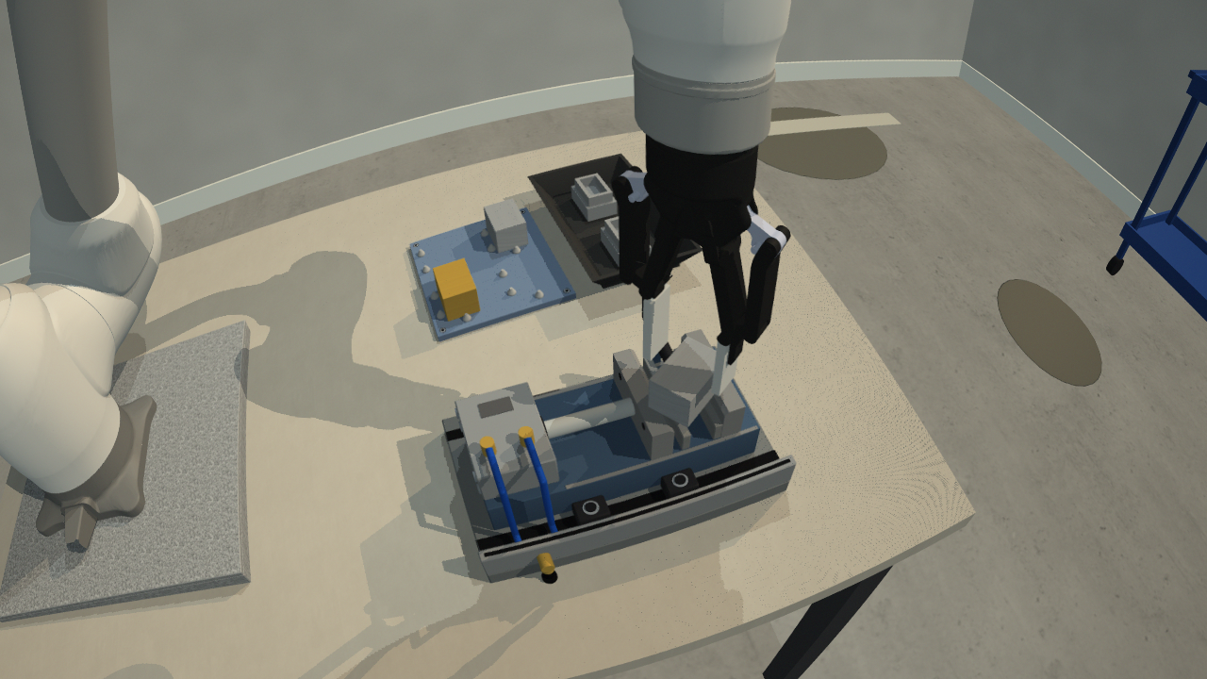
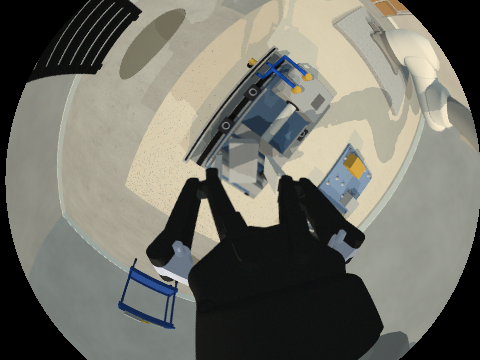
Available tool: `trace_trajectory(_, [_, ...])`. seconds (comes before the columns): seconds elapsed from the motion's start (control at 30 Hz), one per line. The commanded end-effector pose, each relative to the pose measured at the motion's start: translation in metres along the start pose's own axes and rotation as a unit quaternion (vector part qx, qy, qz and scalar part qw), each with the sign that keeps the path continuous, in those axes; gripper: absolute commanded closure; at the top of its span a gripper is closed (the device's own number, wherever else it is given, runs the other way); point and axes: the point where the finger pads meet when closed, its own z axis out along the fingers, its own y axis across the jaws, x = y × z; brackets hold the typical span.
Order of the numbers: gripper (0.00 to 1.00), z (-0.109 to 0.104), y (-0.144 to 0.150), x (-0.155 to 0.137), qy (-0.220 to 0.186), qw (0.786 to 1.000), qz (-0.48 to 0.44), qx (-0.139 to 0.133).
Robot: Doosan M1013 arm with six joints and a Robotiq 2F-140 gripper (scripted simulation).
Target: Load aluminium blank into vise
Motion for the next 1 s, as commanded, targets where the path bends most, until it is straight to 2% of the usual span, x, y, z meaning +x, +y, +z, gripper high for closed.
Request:
trace_trajectory(0.0, [0.6,0.0015,0.0,0.0,0.0,1.0,0.0,0.0])
trace_trajectory(0.97, [0.6,0.0113,0.0,0.0,0.0,1.0,0.0,0.0])
